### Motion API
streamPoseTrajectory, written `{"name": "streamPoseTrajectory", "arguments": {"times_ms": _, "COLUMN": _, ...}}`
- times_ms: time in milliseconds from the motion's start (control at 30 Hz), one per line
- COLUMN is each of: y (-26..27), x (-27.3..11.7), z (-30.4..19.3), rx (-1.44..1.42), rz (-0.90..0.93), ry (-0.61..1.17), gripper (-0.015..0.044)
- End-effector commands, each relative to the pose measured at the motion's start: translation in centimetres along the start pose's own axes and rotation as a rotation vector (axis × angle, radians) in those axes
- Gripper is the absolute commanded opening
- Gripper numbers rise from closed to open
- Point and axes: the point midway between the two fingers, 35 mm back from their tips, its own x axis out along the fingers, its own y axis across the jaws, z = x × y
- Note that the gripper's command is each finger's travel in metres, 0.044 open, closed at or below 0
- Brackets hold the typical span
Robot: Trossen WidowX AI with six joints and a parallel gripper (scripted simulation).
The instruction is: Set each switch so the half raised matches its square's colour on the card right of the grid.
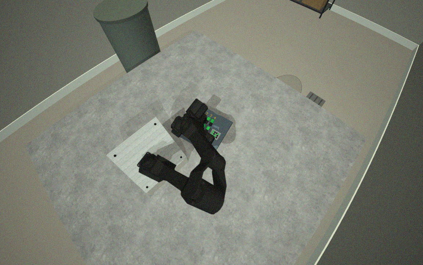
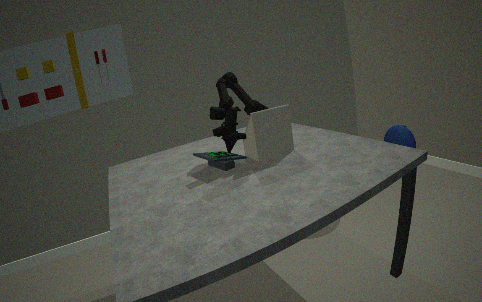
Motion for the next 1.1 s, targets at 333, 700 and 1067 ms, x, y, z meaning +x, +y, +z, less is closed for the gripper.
{"name": "streamPoseTrajectory", "arguments": {"times_ms": 333, "y": 0.0, "x": 0.0, "z": 0.1, "rx": 0.001, "rz": 0.001, "ry": 0.000, "gripper": 0.0000}}
{"name": "streamPoseTrajectory", "arguments": {"times_ms": 700, "y": 0.0, "x": -6.3, "z": 0.3, "rx": -0.004, "rz": 0.002, "ry": 0.024, "gripper": 0.0000}}
{"name": "streamPoseTrajectory", "arguments": {"times_ms": 1067, "y": -2.2, "x": -5.5, "z": 2.2, "rx": -0.003, "rz": 0.001, "ry": 0.030, "gripper": 0.0000}}
